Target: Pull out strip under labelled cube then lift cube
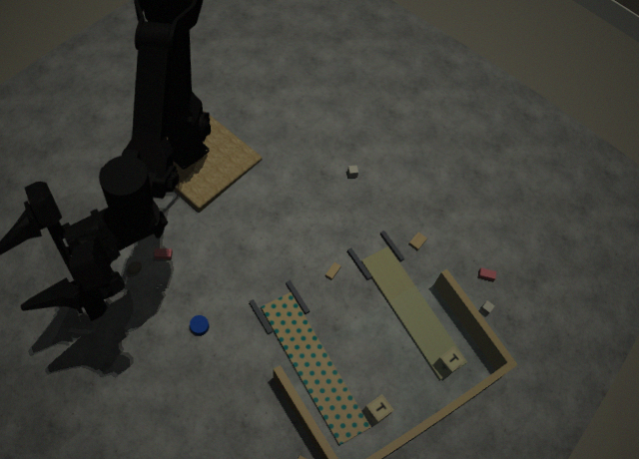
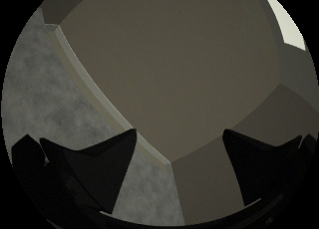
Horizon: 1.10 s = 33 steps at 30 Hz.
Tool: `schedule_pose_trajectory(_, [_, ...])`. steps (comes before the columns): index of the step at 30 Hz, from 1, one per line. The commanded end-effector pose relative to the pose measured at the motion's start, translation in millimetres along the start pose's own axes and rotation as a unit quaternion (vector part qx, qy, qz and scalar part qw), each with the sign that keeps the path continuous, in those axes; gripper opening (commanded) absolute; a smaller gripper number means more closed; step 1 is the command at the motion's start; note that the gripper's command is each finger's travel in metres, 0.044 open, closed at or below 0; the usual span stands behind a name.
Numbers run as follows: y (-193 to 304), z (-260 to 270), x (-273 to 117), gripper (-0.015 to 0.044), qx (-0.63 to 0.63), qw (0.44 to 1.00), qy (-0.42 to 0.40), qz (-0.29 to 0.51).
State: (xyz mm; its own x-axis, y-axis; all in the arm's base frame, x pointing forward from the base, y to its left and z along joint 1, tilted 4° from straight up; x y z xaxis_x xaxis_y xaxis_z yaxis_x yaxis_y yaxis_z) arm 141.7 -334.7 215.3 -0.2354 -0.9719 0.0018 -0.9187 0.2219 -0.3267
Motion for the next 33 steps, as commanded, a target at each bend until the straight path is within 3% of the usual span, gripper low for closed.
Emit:
schedule_pose_trajectory(1, [-40,4,-29,0.04,0.039,0.992,-0.066,-0.1])
schedule_pose_trajectory(6, [-83,12,-88,0.04,0.087,0.951,-0.191,-0.226])
schedule_pose_trajectory(12, [-106,17,-174,0.04,0.126,0.861,-0.366,-0.329])
schedule_pose_trajectory(22, [-67,3,-317,0.04,0.119,0.648,-0.66,-0.36])
schedule_pose_trajectory(31, [-62,0,-325,0.04,0.114,0.632,-0.679,-0.356])
schedule_pose_trajectory(33, [-65,1,-328,0.0347,0.108,0.631,-0.686,-0.346])
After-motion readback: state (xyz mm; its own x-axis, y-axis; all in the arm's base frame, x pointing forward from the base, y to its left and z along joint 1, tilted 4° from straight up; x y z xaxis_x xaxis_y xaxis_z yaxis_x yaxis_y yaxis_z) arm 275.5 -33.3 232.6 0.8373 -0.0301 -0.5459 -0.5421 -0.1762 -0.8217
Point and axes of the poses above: the point midway between the two fingers, 35 mm back from their tips, its own x axis out along the fingers, its own z axis across the jaws, y = z × x, the point moved 3 cm from there along -x, back along the fingers, and after that the axes turned 15 degrees about -x, right-handed, at the moved point
